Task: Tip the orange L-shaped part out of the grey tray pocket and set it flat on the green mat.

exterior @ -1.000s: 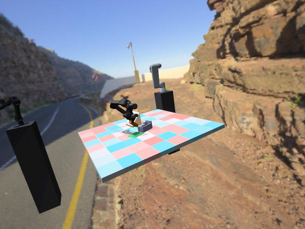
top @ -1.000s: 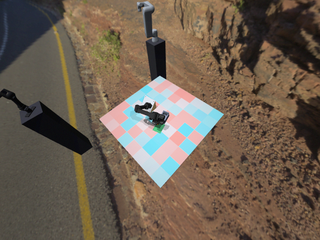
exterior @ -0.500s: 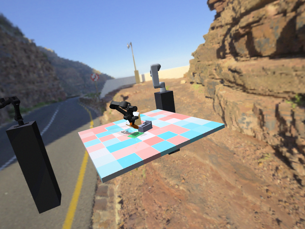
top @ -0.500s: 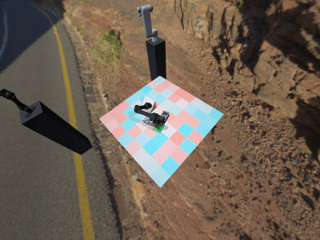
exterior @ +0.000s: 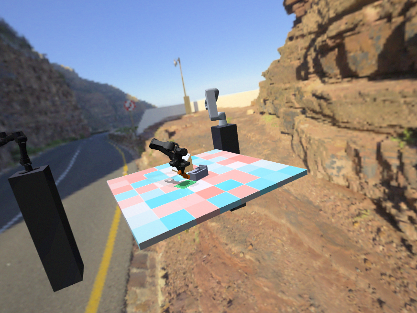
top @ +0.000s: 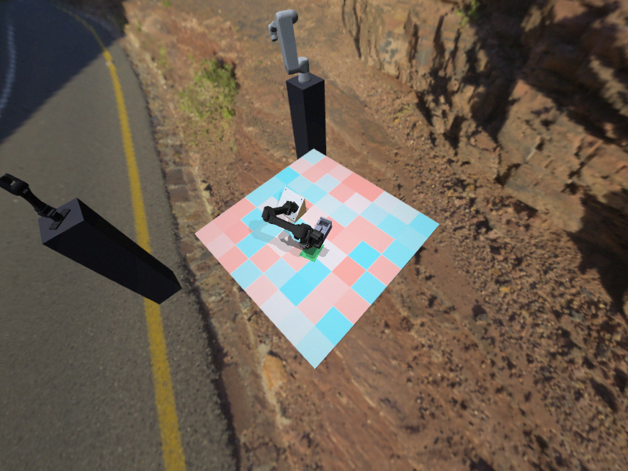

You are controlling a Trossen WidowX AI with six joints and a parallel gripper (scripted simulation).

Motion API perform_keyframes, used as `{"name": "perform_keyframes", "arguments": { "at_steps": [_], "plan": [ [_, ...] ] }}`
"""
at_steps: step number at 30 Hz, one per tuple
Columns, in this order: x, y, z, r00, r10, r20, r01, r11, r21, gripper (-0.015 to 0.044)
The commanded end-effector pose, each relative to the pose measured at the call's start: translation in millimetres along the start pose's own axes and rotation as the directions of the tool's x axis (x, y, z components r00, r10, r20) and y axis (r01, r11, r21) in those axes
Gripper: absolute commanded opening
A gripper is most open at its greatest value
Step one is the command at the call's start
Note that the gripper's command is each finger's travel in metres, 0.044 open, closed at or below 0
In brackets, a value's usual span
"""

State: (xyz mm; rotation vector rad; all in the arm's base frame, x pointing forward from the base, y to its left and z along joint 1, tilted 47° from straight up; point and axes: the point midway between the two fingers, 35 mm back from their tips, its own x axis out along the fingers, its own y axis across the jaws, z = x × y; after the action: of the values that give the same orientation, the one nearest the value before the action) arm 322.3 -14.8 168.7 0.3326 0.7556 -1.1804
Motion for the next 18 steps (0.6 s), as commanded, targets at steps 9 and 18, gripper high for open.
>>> {"name": "perform_keyframes", "arguments": {
  "at_steps": [9,18],
  "plan": [
    [17.6,-0.7,1.6,1.000,0.004,0.007,-0.004,1.000,-0.001,0.0000],
    [29.0,-1.2,1.9,1.000,0.004,0.008,-0.004,1.000,-0.001,0.0000]
  ]
}}
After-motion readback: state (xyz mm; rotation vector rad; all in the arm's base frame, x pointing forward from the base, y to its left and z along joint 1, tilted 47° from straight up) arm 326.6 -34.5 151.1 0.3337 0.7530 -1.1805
